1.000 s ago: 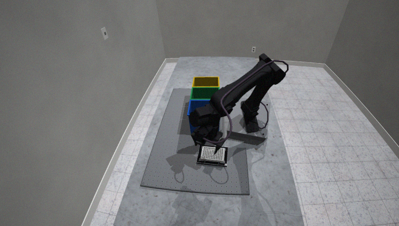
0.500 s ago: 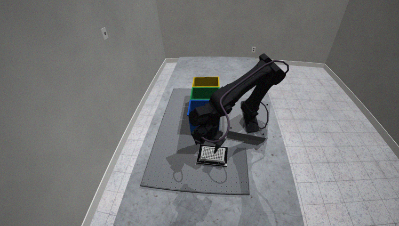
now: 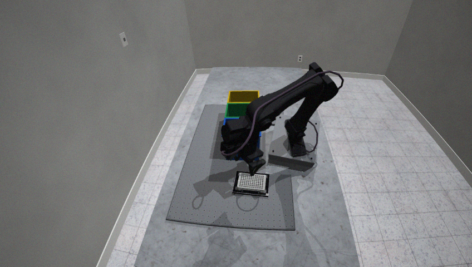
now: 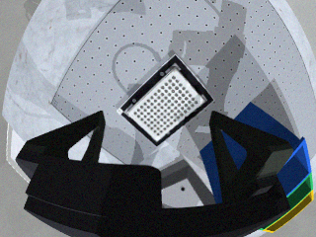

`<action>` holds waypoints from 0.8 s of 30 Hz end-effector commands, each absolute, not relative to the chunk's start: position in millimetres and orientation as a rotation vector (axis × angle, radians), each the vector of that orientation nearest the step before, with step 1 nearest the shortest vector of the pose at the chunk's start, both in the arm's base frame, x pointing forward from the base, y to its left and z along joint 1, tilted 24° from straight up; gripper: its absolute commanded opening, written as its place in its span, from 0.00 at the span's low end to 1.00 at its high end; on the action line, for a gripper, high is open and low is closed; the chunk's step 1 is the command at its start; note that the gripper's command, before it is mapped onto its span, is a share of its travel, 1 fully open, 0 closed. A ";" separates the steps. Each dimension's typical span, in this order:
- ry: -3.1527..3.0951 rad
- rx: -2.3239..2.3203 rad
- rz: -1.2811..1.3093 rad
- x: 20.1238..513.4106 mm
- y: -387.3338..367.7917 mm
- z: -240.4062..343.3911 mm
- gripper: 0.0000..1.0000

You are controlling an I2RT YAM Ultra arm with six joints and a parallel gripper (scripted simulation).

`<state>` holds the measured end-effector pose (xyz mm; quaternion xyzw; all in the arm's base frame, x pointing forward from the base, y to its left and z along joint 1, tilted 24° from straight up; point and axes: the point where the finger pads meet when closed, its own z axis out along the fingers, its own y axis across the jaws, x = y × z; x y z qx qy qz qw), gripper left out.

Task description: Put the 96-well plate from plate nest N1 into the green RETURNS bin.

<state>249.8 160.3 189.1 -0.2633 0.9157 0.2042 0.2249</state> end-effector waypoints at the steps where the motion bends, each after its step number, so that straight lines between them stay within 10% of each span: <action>1: 2.627 -0.542 0.577 248.5 148.2 200.7 1.00; 24: 2.952 0.345 0.589 217.5 110.2 214.3 1.00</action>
